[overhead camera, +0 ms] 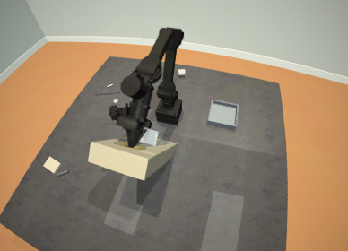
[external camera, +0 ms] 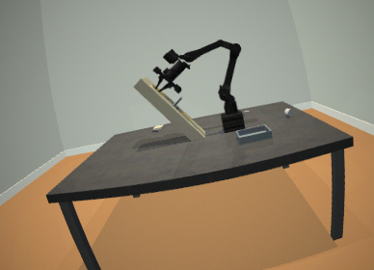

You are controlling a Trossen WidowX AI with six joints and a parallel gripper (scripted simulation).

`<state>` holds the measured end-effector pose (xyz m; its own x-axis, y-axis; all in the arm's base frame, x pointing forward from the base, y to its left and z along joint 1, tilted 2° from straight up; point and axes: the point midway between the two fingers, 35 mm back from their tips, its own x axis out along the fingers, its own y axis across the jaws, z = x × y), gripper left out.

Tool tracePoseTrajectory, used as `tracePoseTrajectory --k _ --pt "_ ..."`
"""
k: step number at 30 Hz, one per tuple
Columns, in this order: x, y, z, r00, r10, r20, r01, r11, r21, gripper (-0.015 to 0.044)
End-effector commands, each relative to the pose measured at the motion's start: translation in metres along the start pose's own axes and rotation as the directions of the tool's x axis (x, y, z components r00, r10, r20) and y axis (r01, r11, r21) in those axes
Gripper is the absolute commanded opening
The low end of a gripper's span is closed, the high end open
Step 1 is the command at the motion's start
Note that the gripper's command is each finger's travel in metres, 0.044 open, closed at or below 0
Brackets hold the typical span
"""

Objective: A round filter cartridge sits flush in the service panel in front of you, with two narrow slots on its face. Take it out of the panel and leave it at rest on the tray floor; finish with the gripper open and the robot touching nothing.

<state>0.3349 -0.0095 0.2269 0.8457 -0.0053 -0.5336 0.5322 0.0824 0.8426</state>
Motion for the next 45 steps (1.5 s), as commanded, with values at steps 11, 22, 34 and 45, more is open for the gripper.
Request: tracePoseTrajectory --k 11,22,34,45 --pt "-0.008 0.001 0.0 1.0 -0.001 -0.001 0.001 1.0 -0.001 0.0" --pt "-0.069 0.0 -0.001 1.0 -0.005 -0.009 0.005 1.0 -0.002 0.0" --pt "-0.073 0.0 -0.001 1.0 -0.005 -0.009 0.005 1.0 -0.002 0.0" --pt "-0.073 0.0 -0.001 1.0 -0.005 -0.009 0.005 1.0 -0.002 0.0"
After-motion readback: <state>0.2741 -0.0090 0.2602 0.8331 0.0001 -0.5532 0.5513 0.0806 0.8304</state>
